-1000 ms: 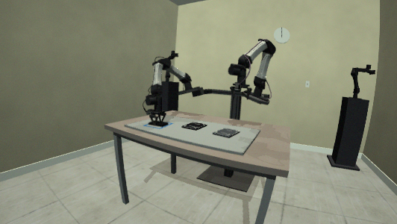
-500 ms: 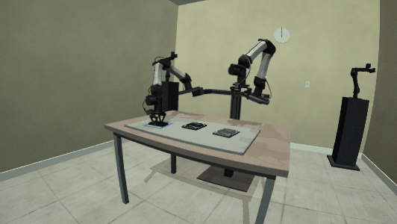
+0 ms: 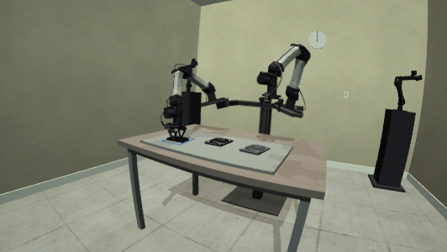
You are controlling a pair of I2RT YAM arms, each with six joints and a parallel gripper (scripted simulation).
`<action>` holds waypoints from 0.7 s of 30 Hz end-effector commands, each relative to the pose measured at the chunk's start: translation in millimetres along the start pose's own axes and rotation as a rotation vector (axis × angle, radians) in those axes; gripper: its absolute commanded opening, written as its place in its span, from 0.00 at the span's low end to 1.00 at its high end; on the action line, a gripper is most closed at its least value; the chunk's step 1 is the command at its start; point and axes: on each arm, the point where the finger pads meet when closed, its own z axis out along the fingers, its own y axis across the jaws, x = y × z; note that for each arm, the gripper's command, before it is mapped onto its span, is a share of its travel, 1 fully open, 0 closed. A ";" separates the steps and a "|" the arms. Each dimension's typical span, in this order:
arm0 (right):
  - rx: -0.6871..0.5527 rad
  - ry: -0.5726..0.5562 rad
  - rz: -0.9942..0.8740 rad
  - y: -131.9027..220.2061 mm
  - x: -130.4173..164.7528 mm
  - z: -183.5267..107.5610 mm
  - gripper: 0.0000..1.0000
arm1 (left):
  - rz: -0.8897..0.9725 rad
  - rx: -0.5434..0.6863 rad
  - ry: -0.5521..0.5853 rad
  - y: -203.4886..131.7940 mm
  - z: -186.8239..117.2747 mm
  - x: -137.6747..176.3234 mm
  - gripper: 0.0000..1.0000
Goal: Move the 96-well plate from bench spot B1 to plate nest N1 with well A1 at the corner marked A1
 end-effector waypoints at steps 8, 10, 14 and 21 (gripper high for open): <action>-0.010 0.005 -0.001 6.2 -0.7 0.3 0.00 | 0.001 0.003 0.009 1.6 -2.4 6.5 1.00; -0.010 0.005 -0.001 6.2 -0.7 0.3 0.00 | 0.001 0.003 0.009 1.6 -2.4 6.5 1.00; -0.012 0.004 -0.001 6.7 -0.6 -0.1 0.00 | 0.001 0.003 0.009 1.6 -2.4 6.5 1.00; -0.015 0.004 0.000 7.7 -0.6 -0.9 0.00 | 0.001 0.003 0.009 1.6 -2.4 6.5 1.00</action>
